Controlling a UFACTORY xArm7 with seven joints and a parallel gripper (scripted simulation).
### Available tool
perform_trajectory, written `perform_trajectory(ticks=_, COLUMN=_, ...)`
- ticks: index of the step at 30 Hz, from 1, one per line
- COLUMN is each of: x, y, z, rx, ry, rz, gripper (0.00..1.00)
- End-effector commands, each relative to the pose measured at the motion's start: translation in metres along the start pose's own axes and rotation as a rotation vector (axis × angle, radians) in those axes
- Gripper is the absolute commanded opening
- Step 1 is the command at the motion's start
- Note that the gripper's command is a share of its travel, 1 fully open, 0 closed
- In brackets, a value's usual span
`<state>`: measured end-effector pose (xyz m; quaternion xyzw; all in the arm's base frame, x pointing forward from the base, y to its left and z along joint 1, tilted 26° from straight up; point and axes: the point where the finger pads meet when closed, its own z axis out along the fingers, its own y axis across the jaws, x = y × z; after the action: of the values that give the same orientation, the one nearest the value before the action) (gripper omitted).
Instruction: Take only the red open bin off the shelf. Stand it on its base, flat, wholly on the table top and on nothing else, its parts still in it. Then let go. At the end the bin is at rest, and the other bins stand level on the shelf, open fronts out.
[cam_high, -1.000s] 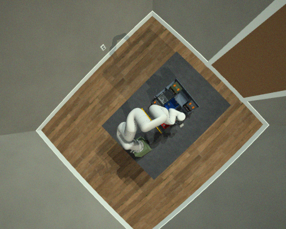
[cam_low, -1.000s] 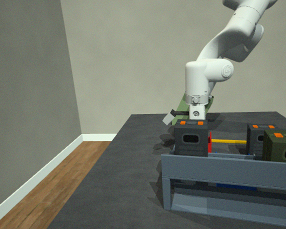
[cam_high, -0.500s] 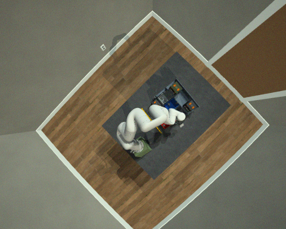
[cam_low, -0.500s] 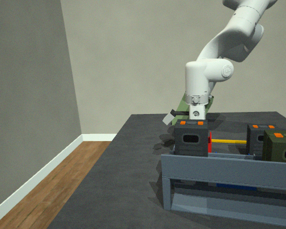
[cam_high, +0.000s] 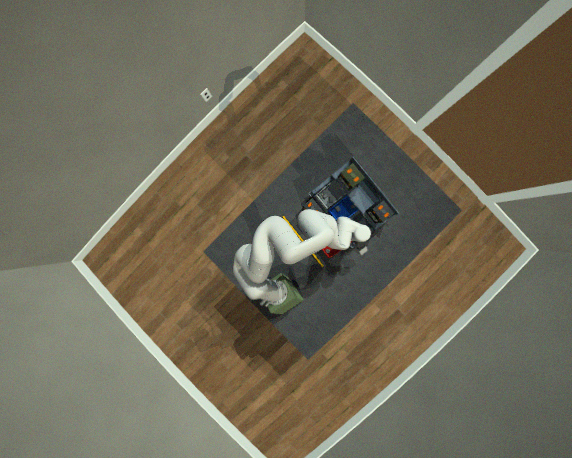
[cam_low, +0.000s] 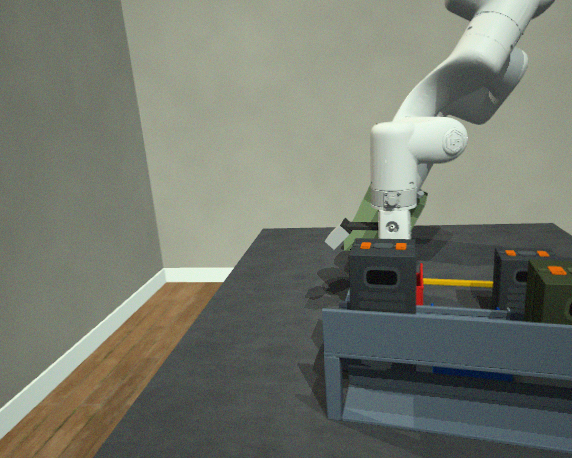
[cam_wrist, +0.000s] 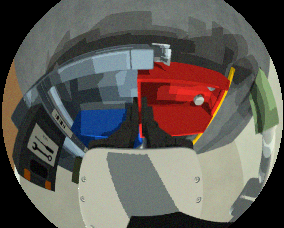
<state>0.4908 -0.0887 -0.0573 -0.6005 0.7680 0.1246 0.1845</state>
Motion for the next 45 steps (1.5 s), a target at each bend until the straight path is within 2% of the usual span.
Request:
perform_trajectory(ticks=1, x=0.001, y=-0.002, z=-0.0072, rx=0.005, ry=0.002, rz=0.0, gripper=0.0)
perform_trajectory(ticks=30, x=0.001, y=-0.0021, z=-0.0063, rx=0.005, ry=0.002, rz=0.0, gripper=0.0)
perform_trajectory(ticks=35, x=0.001, y=0.0079, z=-0.0062, rx=0.005, ry=0.002, rz=0.0, gripper=0.0)
perform_trajectory(ticks=45, x=0.001, y=0.0079, z=-0.0062, rx=0.005, ry=0.002, rz=0.0, gripper=0.0)
